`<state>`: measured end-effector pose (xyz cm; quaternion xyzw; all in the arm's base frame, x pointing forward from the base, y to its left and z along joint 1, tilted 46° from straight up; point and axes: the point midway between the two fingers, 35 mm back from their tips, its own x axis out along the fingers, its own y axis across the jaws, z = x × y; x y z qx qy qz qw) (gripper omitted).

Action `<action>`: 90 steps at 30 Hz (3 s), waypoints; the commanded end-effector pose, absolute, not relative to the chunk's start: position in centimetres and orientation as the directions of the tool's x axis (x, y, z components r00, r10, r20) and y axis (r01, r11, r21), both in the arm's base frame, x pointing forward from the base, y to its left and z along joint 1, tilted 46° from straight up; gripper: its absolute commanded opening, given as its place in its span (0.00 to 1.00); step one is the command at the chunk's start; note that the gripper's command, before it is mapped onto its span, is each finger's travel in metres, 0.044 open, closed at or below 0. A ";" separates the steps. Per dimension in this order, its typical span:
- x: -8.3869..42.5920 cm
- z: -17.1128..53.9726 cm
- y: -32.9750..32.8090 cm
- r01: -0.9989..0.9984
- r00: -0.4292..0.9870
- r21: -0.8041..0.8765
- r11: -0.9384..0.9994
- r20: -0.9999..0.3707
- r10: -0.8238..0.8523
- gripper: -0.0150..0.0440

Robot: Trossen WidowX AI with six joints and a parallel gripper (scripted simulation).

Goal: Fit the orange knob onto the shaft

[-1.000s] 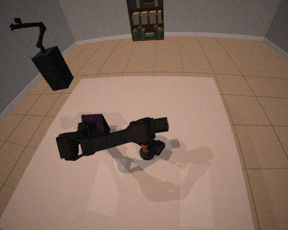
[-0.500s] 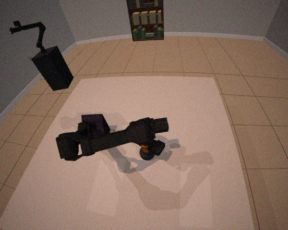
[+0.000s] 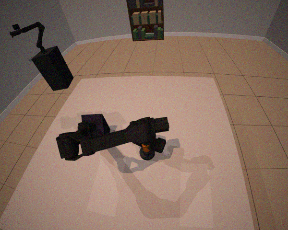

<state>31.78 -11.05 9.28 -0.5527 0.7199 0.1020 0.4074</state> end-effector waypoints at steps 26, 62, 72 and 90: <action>31.8 9.3 -11.0 -0.897 -0.056 -0.278 0.343 -0.700 -0.712 0.25; 31.8 9.4 -11.0 -0.969 -0.056 -0.135 0.209 -0.700 -0.712 0.25; 31.8 9.2 -11.1 -0.998 -0.056 0.014 0.065 -0.700 -0.712 0.25; 31.7 9.0 -11.3 -0.998 -0.056 0.014 0.065 -0.700 -0.712 0.25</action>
